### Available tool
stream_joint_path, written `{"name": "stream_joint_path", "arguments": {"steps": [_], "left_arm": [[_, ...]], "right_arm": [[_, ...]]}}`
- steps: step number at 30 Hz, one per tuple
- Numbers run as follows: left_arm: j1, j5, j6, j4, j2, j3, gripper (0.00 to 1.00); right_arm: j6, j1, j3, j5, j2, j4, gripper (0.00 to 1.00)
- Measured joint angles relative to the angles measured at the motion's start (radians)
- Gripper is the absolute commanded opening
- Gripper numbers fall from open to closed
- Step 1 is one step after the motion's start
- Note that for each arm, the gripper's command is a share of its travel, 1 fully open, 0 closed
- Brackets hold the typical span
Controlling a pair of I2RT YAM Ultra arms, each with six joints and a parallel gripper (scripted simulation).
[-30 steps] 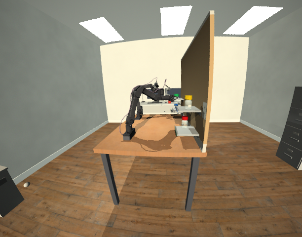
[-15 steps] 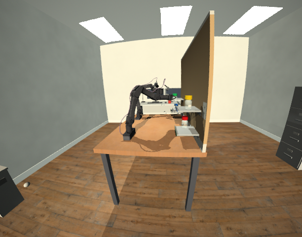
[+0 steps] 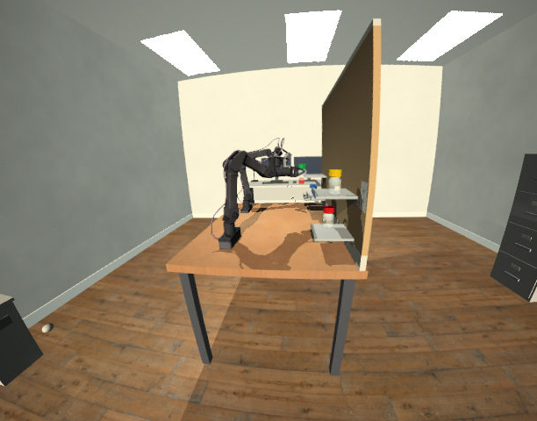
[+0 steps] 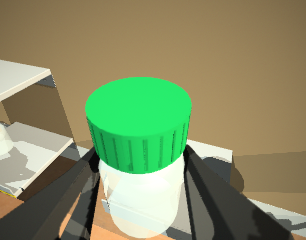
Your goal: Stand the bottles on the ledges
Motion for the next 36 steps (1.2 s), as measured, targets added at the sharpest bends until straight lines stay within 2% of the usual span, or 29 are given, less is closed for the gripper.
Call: {"name": "stream_joint_path", "arguments": {"steps": [6,16,25,36], "left_arm": [[0.0,0.0,0.0,0.0,0.0,0.0,0.89],[0.0,0.0,0.0,0.0,0.0,0.0,0.89],[0.0,0.0,0.0,0.0,0.0,0.0,0.89],[0.0,-0.003,-0.001,0.0,0.0,0.002,0.89]], "right_arm": [[0.0,0.036,-0.084,0.026,-0.083,0.008,0.52],[0.0,0.055,-0.163,0.084,-0.138,-0.002,0.52],[0.0,0.053,-0.188,0.123,-0.146,-0.023,0.52],[0.0,0.051,-0.196,0.113,-0.151,-0.017,0.52]]}}
